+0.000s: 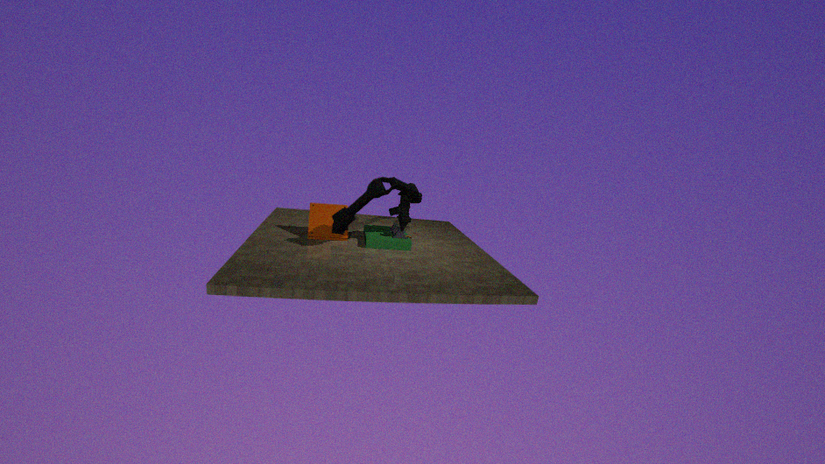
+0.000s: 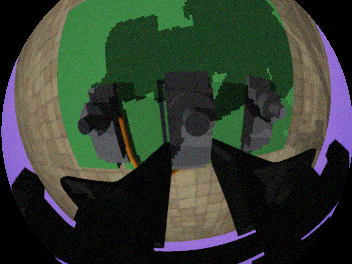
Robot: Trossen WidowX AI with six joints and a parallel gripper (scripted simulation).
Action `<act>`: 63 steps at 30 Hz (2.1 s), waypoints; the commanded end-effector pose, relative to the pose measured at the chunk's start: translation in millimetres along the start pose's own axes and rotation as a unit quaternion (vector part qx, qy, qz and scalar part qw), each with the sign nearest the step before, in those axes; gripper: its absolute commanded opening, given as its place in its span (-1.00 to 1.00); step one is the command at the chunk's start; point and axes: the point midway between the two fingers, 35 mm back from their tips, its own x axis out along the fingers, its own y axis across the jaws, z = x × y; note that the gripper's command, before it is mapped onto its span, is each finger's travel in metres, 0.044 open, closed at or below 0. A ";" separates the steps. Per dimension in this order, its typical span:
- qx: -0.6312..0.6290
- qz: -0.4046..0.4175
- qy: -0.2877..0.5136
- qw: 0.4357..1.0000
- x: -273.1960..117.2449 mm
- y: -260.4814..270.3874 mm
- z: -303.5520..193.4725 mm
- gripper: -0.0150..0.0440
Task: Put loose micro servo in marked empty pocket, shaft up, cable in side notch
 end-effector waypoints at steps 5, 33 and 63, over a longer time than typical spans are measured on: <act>-0.003 0.001 0.004 1.000 7.5 -0.2 -0.1 -0.49; -0.003 0.001 0.004 1.000 -20.5 0.7 2.6 0.14; -0.020 -0.039 0.040 0.998 -123.5 -3.5 108.6 1.00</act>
